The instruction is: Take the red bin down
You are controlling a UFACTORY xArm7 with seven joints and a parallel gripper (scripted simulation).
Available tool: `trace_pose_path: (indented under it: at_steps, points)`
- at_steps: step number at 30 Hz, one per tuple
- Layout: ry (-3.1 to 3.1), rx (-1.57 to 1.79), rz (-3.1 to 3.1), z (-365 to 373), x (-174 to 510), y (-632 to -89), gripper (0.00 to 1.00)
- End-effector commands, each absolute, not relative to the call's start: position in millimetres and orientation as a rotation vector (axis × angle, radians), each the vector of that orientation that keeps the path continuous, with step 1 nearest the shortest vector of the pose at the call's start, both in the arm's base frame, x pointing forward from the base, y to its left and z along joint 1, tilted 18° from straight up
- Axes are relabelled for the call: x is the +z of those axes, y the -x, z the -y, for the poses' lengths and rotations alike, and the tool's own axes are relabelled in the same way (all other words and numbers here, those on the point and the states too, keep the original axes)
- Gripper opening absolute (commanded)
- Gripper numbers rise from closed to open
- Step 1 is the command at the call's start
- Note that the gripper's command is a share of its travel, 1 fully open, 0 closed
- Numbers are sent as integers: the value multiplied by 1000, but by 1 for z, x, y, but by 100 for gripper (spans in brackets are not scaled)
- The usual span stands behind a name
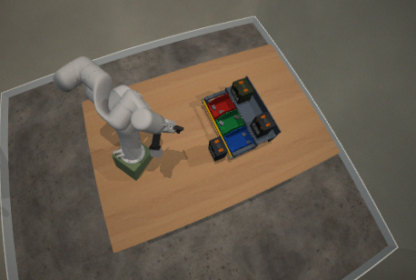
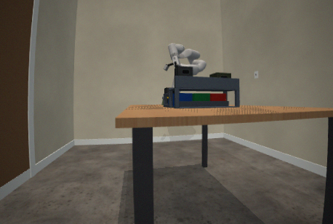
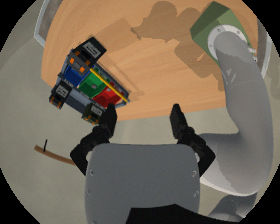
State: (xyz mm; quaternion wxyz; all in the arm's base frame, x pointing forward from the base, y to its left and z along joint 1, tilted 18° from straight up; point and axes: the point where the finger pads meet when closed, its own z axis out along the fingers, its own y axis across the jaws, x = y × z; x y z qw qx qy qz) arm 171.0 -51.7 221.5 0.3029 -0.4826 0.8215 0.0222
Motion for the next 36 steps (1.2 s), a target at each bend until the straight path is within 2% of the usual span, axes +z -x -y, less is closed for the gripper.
trace_pose_path:
  at_steps: [1,11,12,16,28,29,36]
  points:
    - [977,107,-2313,52,223,-172,100]
    - [977,107,-2313,52,223,-172,100]
    - [1219,66,-2207,52,223,-171,100]
    - [970,108,-2316,52,223,-172,100]
    - [970,108,-2316,52,223,-172,100]
    - [1217,67,-2208,52,223,-171,100]
    - [967,109,-2317,52,223,-172,100]
